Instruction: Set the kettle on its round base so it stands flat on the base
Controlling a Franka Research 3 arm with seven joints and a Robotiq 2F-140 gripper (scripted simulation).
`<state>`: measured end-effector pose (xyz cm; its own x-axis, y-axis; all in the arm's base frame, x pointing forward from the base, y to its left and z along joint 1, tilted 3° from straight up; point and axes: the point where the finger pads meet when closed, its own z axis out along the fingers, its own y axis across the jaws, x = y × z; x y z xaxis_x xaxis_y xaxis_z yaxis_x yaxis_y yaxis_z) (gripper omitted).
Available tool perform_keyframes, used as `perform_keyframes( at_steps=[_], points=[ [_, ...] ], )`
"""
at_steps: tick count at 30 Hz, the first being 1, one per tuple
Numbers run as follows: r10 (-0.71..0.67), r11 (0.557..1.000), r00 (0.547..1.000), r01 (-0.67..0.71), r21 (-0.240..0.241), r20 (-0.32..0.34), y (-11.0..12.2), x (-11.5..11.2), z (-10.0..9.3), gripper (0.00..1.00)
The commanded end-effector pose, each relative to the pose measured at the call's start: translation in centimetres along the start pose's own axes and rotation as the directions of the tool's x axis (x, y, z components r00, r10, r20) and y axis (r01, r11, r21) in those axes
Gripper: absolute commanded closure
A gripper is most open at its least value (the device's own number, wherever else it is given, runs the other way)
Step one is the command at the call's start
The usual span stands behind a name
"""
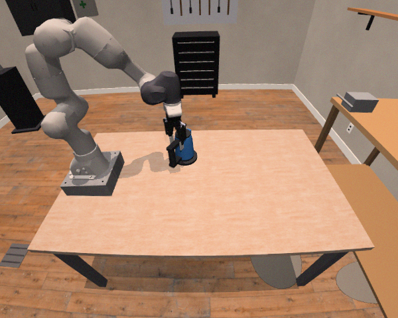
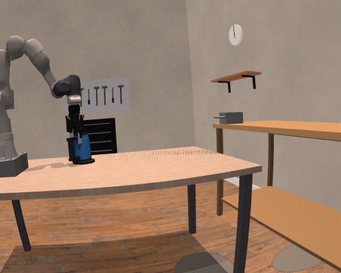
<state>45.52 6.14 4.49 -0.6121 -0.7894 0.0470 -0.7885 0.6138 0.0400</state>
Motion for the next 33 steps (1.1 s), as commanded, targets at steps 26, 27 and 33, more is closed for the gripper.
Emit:
perform_keyframes(
  at_steps=[26,27,33],
  points=[
    [0.006,1.0,1.0,-0.006,0.008,0.005,-0.2,-0.1,-6.7,0.53],
    [0.006,1.0,1.0,-0.006,0.008,0.005,-0.2,-0.1,-7.6,0.53],
    [0.006,1.0,1.0,-0.006,0.007,0.005,-0.2,-0.1,-11.5,0.53]
  ],
)
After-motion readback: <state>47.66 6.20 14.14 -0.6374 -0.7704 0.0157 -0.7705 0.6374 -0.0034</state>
